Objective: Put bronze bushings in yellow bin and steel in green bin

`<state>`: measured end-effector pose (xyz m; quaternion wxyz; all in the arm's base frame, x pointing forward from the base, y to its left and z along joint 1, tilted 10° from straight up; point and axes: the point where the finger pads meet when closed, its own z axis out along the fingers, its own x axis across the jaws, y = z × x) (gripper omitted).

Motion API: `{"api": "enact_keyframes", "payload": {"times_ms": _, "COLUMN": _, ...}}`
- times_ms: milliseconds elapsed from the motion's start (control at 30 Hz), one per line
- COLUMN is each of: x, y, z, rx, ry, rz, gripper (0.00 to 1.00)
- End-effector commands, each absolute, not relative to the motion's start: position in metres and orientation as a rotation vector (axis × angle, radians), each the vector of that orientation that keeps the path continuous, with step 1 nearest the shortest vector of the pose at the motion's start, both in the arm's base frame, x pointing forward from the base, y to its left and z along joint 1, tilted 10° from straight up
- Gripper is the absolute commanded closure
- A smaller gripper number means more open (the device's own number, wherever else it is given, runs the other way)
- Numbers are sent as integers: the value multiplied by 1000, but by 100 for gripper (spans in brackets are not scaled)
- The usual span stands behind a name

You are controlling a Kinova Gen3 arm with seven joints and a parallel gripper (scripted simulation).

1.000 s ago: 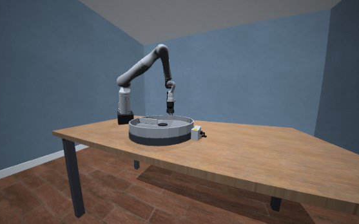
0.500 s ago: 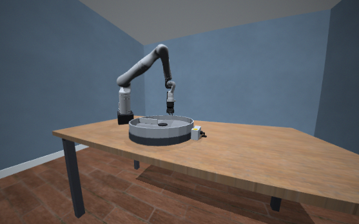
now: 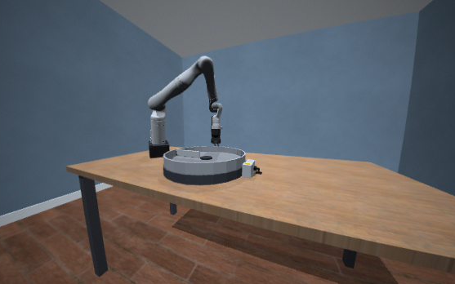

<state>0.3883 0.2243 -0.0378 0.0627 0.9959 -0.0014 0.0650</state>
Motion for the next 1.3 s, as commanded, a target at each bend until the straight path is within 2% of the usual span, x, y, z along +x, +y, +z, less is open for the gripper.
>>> {"api": "enact_keyframes", "payload": {"times_ms": 0, "x": 389, "y": 225, "z": -37, "rx": 3011, "ry": -4, "rz": 199, "gripper": 53}}
{"api": "enact_keyframes", "payload": {"times_ms": 1267, "x": 385, "y": 225, "z": -33, "rx": 3010, "ry": -4, "rz": 198, "gripper": 53}}
